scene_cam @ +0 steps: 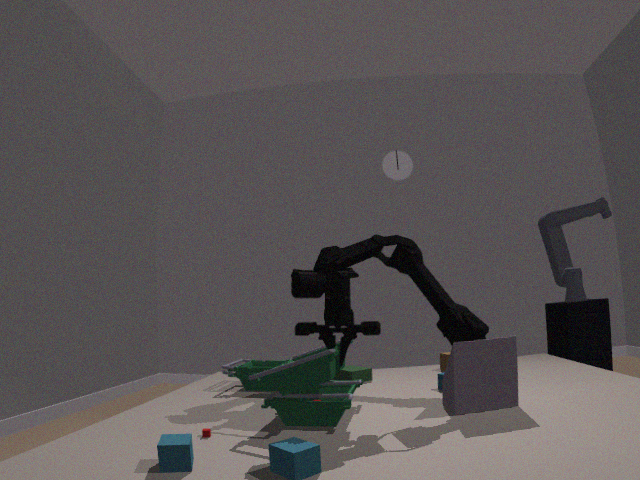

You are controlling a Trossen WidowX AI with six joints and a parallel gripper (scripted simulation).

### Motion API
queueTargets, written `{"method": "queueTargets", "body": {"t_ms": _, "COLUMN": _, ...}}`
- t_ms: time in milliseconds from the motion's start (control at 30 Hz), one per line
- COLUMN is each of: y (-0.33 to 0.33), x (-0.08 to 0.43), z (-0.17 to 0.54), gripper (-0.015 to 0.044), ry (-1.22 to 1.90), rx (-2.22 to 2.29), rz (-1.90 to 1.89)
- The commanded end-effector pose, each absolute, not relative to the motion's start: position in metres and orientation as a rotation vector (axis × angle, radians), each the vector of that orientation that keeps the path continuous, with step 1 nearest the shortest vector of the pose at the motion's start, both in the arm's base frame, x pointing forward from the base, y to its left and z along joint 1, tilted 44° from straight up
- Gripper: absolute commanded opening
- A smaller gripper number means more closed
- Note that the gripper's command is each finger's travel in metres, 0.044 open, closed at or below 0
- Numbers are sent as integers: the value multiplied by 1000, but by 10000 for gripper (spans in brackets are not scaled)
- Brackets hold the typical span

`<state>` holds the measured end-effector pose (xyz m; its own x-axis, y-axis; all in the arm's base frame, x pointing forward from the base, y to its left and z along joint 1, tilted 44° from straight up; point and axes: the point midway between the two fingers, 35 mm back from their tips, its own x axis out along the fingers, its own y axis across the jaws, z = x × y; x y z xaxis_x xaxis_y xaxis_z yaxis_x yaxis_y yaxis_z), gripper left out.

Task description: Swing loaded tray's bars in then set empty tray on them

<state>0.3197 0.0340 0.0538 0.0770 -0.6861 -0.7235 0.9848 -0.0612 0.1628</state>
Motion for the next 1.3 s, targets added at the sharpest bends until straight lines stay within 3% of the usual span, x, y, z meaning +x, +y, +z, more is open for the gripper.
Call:
{"method": "queueTargets", "body": {"t_ms": 0, "y": 29, "x": 315, "z": 50, "gripper": 0, "ry": 515, "rx": 769, "rz": -1486}}
{"method": "queueTargets", "body": {"t_ms": 1267, "y": 25, "x": 311, "z": 44, "gripper": 0, "ry": 515, "rx": 769, "rz": -1486}}
